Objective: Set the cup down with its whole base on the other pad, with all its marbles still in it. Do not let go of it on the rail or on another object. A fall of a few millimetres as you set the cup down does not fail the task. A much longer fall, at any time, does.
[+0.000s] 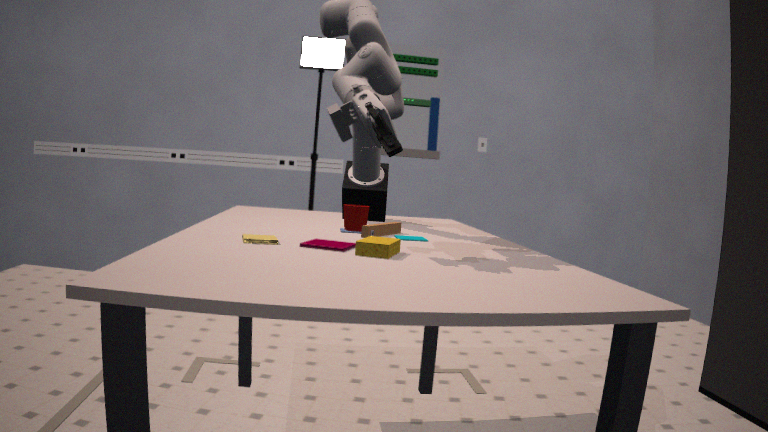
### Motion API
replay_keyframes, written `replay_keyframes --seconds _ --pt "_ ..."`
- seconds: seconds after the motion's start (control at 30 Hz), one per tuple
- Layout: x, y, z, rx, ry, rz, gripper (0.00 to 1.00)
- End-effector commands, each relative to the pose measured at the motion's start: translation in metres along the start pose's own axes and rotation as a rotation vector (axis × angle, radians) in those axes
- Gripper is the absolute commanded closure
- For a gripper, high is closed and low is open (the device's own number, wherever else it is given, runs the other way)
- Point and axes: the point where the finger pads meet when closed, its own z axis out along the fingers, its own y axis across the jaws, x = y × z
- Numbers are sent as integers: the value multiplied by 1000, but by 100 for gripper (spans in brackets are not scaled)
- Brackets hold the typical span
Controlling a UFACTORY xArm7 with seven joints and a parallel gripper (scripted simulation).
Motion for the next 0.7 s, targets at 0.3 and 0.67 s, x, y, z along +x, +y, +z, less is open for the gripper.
replay_keyframes --seconds 0.3,0.67 --pt "23 35 -24 -20 108 152 100" --pt "56 108 -67 -87 288 390 100"
